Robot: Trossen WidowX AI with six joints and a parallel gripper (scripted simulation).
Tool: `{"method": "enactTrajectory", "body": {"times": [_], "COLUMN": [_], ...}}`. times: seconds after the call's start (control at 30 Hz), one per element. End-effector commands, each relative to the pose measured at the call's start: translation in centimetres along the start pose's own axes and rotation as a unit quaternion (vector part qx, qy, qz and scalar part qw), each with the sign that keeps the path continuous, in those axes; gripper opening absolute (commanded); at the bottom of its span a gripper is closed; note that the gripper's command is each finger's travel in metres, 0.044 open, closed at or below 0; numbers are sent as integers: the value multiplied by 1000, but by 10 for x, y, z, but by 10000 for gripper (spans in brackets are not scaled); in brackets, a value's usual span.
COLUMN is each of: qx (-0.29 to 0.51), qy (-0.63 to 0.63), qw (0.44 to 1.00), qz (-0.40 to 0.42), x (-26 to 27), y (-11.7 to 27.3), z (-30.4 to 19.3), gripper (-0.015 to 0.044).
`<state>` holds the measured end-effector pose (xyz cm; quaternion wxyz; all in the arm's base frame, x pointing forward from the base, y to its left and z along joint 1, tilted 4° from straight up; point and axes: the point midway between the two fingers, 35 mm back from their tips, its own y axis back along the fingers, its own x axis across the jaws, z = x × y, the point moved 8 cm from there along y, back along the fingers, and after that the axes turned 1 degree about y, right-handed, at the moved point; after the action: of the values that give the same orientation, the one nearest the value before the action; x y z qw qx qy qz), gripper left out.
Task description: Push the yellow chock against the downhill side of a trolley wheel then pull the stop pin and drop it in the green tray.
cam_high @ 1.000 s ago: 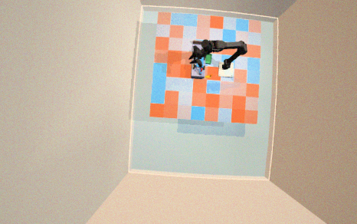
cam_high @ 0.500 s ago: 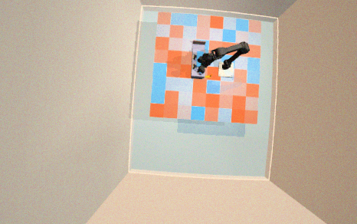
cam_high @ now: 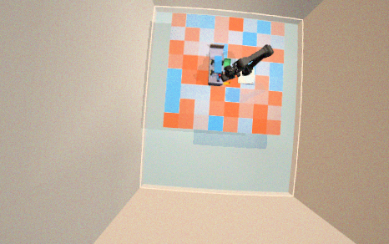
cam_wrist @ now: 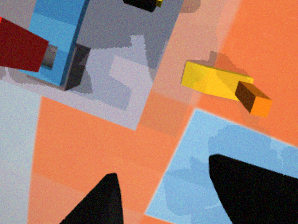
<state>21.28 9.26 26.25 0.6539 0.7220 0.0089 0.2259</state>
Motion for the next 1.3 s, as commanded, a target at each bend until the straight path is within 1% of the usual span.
{"method": "enactTrajectory", "body": {"times": [0.0, 0.13, 0.2, 0.4, 0.83, 1.27], "qx": [-16, -41, -46, -46, -46, -46], "qy": [-79, -147, -158, -158, -158, -158], "qw": [995, 983, 981, 981, 981, 981], "qz": [-55, -99, -106, -106, -106, -106], "x": [-23, -44, -48, -48, -57, -60], "y": [-7, -11, -11, -12, -52, -65], "z": [-8, -14, -15, -15, -13, -12], "gripper": [190, 190, 190, 190, 190, 190]}}
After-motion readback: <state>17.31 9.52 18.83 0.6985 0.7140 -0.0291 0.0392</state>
